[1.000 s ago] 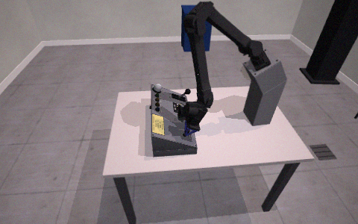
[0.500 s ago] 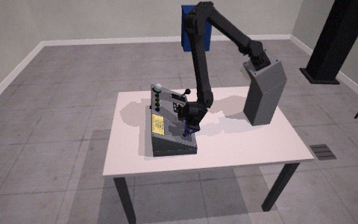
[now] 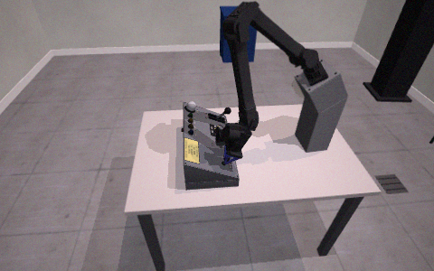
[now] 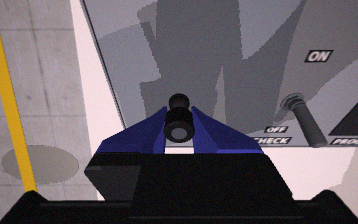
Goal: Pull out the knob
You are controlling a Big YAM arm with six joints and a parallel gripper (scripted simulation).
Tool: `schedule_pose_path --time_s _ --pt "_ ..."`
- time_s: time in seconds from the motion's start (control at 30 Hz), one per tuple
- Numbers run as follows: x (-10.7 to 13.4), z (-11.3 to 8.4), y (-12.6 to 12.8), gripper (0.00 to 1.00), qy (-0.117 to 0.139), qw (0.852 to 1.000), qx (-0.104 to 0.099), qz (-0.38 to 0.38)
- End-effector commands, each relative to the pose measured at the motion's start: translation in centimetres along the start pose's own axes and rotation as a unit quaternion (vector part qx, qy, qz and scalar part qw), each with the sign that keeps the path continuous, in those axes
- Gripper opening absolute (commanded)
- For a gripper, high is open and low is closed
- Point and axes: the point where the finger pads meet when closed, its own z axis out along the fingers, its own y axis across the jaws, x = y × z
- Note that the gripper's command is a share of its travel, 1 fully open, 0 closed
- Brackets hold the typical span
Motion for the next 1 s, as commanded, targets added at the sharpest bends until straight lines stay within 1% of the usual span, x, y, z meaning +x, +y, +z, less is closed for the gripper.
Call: schedule_pose_path --time_s 0.0,0.97 --pt "-1.02 -1.62 0.87 0.00 -0.009 1.000 -0.008 0.005" --pt "-1.00 -2.13 0.86 0.00 -0.009 1.000 -0.008 0.005"
